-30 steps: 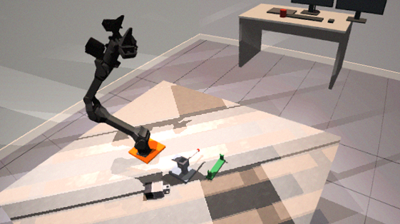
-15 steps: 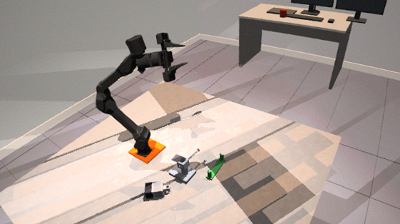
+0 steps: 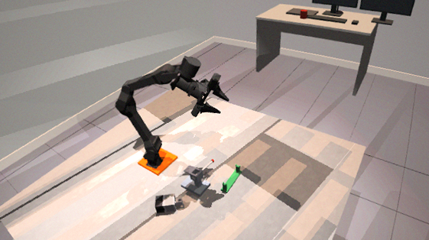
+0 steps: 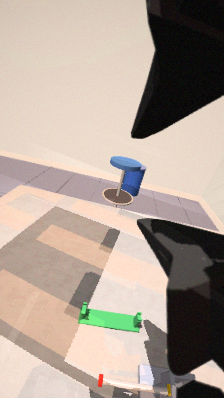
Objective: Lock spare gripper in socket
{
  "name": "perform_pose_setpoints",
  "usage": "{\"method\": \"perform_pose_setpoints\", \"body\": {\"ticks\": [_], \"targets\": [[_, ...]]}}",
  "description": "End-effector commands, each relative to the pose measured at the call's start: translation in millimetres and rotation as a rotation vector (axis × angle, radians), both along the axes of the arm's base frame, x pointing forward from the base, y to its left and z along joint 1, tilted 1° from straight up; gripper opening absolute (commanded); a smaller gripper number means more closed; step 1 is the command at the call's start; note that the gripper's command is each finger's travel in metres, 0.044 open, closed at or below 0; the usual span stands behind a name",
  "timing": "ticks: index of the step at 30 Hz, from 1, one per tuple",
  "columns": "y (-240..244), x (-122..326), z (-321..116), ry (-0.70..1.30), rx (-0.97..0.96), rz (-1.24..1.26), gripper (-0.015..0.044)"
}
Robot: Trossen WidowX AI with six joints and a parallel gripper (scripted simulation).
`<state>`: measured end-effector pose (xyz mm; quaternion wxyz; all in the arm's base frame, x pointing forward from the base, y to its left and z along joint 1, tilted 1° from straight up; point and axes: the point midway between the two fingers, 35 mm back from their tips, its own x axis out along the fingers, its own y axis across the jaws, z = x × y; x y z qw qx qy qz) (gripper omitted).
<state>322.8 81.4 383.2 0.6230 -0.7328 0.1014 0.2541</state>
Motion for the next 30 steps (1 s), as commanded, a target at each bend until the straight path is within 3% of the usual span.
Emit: {"method": "perform_pose_setpoints", "body": {"ticks": [1,10,17,30], "targets": [[-3,5,-50,0.232,0.029,-0.061,0.0300],[-13,-9,-135,0.685,0.062,-0.238,0.0300],[-23,-33,-177,0.988,0.064,-0.398,0.0300],[-26,-34,-197,1.023,0.062,-0.419,0.0300]]}}
